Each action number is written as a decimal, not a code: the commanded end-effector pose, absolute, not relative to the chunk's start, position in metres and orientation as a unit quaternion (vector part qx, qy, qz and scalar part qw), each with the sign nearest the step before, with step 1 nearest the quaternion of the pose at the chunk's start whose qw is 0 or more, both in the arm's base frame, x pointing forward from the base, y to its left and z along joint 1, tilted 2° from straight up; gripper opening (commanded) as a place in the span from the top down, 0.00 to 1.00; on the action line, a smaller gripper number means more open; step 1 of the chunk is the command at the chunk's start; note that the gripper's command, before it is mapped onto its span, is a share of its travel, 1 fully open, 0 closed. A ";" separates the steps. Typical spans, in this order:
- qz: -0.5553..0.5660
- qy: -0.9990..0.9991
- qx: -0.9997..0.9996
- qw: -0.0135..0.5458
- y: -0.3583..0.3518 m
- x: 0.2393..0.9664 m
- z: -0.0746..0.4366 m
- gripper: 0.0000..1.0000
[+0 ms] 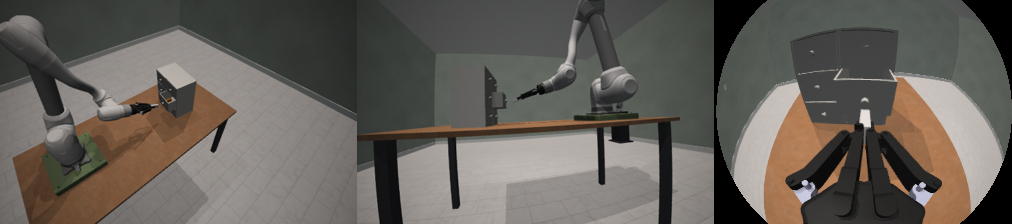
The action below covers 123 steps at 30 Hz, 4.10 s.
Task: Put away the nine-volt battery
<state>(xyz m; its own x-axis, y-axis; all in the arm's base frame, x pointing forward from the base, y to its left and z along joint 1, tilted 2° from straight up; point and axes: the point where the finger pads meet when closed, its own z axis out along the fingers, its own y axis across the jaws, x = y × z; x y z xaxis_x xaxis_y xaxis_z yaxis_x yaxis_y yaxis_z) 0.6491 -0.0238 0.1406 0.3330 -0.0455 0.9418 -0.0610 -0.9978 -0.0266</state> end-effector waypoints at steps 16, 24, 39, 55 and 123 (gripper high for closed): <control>0.577 -0.033 0.816 0.007 -0.024 0.657 0.141 1.00; 0.577 -0.033 0.816 0.007 -0.025 0.666 0.141 1.00; 0.577 -0.033 0.816 0.007 -0.026 0.687 0.141 1.00; 0.577 -0.033 0.816 0.007 -0.028 0.713 0.141 1.00; 0.577 -0.033 0.816 0.007 -0.030 0.754 0.141 1.00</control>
